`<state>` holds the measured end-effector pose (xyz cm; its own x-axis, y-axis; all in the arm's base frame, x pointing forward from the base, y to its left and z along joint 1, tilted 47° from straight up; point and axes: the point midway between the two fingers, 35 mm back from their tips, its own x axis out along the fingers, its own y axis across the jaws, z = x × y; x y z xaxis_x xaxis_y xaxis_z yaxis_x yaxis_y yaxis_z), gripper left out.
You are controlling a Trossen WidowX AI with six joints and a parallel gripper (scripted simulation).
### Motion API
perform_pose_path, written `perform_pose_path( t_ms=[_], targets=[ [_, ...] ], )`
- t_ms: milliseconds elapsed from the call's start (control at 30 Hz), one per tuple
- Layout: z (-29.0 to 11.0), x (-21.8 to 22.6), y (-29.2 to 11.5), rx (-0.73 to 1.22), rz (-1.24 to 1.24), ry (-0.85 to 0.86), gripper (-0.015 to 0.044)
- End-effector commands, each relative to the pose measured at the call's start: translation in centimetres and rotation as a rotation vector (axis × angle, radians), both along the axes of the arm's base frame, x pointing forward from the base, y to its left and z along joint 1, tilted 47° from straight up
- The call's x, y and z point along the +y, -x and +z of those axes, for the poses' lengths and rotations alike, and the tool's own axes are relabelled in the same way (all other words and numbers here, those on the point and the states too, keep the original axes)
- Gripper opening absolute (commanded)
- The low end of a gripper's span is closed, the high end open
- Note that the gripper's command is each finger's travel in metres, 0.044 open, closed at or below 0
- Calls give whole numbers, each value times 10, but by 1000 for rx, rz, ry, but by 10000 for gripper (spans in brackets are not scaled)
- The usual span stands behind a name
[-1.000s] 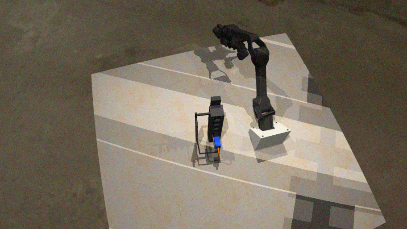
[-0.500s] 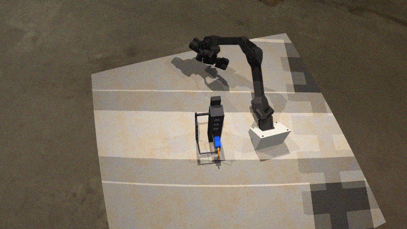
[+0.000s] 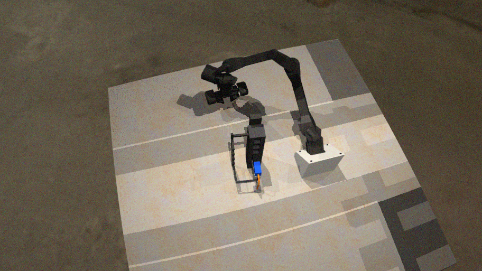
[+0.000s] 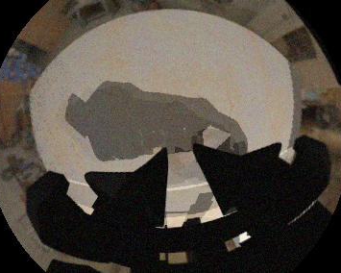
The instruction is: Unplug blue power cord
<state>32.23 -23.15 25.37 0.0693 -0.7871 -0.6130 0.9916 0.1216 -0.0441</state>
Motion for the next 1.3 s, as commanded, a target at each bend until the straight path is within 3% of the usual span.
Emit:
perform_pose_path(
  t_ms=[0,333,667,833,1067,1267],
  targets=[
    [-28,37,-37,127,214,-35,160],
    [-89,154,-103,402,750,-49,160],
    [-151,290,-122,669,1290,12,160],
    [-182,354,-112,803,1546,68,160],
    [-213,384,-75,1068,1718,111,160],
    [-241,387,-10,1549,1859,156,160]
  ],
)
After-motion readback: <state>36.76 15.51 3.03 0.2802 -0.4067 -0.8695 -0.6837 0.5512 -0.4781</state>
